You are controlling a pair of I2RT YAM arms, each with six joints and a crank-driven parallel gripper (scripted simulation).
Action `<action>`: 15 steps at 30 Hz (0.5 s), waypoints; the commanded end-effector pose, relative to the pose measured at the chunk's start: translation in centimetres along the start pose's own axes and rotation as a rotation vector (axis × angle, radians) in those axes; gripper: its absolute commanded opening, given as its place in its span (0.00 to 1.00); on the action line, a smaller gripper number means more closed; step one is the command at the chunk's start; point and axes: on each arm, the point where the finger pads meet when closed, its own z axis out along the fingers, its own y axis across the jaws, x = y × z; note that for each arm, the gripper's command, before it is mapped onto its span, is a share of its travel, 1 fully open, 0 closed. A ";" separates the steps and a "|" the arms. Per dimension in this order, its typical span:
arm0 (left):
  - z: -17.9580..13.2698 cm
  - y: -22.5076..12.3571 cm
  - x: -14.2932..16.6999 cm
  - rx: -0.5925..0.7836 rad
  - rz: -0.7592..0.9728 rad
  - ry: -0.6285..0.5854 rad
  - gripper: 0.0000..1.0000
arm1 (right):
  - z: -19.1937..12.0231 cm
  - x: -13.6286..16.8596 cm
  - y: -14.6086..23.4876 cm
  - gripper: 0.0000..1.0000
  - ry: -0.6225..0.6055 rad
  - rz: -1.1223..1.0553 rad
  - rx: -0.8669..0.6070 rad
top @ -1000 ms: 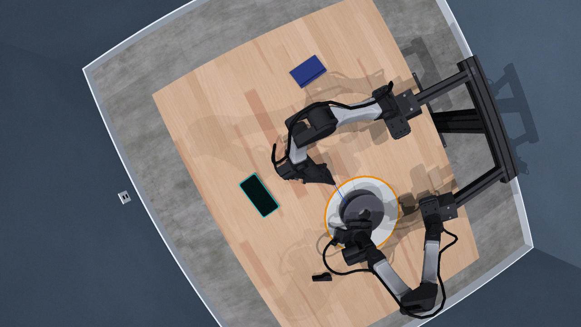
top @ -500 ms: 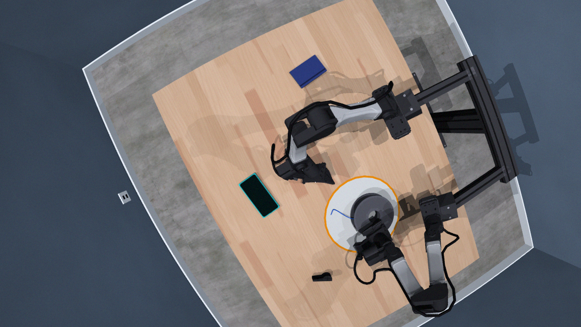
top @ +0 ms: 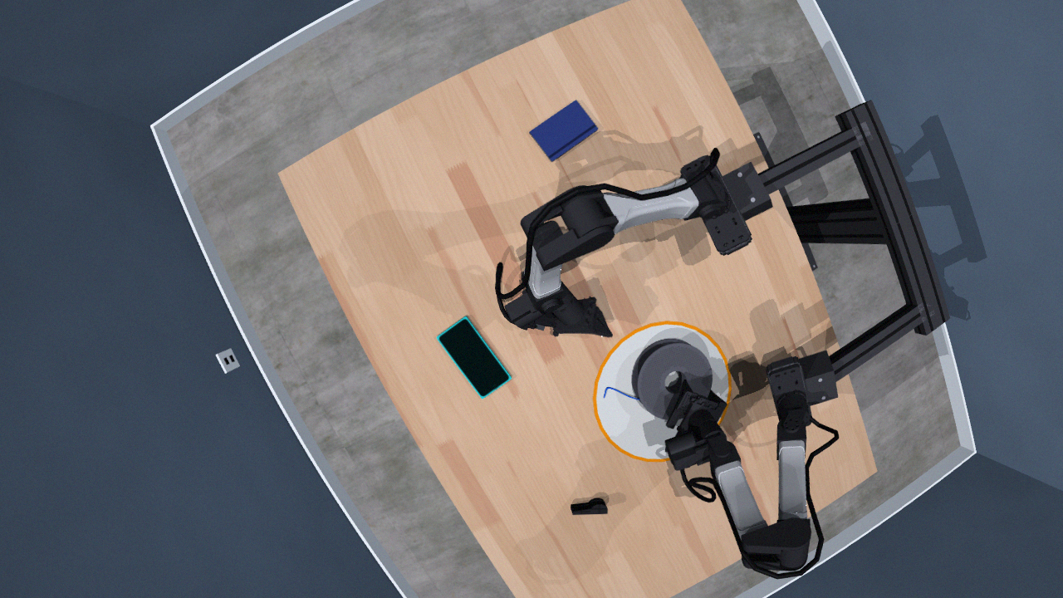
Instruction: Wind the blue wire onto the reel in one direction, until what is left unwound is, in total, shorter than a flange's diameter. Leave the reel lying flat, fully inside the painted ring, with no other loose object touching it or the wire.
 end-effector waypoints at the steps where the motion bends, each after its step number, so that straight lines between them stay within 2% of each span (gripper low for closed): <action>1: 0.8 -1.7 -3.7 -0.012 -0.315 -0.135 0.70 | 1.6 -3.5 -4.8 0.00 -0.086 0.162 0.110; 3: 0.8 -1.7 -3.7 -0.012 -0.315 -0.135 0.70 | 1.6 -3.5 -4.8 0.00 -0.086 0.162 0.110; 4: 0.9 -1.6 -4.0 -0.014 -0.390 -0.165 0.70 | 1.6 -3.5 -4.8 0.00 -0.086 0.162 0.110; 13: 0.9 -1.6 -4.0 -0.018 -0.420 -0.182 0.97 | 1.6 -3.5 -4.8 0.00 -0.086 0.162 0.110; 14: 1.0 -3.5 -3.7 -0.018 -0.420 -0.182 0.97 | 1.6 -3.5 -4.8 0.00 -0.086 0.162 0.110; 15: 0.9 -3.5 -3.7 -0.018 -0.420 -0.182 0.97 | 1.6 -3.5 -4.8 0.00 -0.086 0.162 0.110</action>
